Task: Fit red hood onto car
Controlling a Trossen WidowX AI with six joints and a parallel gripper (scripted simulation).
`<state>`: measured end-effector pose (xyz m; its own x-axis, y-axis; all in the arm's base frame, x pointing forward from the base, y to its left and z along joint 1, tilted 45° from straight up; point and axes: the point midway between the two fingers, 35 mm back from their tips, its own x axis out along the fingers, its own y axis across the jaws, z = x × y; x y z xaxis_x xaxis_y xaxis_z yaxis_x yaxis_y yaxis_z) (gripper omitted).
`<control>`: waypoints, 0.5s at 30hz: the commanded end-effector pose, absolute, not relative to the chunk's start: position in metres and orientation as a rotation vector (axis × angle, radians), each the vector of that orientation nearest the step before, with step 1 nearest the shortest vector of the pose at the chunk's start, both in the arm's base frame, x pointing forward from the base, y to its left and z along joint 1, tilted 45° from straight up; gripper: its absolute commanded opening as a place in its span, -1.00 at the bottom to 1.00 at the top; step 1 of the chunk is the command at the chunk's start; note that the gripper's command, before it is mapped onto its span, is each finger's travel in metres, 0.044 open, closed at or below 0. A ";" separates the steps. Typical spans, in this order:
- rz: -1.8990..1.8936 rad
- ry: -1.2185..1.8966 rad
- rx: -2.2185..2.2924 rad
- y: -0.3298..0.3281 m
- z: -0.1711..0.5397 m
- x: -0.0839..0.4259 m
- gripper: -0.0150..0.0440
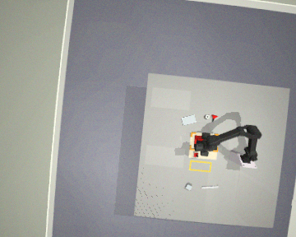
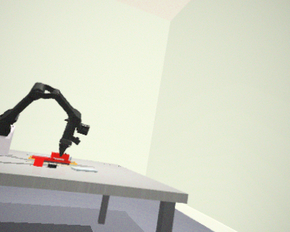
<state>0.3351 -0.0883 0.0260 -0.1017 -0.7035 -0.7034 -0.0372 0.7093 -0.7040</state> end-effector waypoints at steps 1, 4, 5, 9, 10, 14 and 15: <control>-0.624 1.593 -0.624 -0.090 0.024 0.335 -0.49; -0.624 1.593 -0.624 -0.091 0.024 0.335 -0.49; -0.624 1.593 -0.624 -0.091 0.023 0.335 -0.49; -0.624 1.593 -0.624 -0.092 0.022 0.335 -0.49; -0.624 1.593 -0.624 -0.092 0.022 0.335 -0.49; -0.625 1.593 -0.621 -0.092 0.022 0.335 -0.49; -0.625 1.593 -0.619 -0.092 0.023 0.335 -0.49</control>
<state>0.3349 -0.0919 0.0223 -0.1026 -0.7037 -0.7031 -0.0375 0.7090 -0.7042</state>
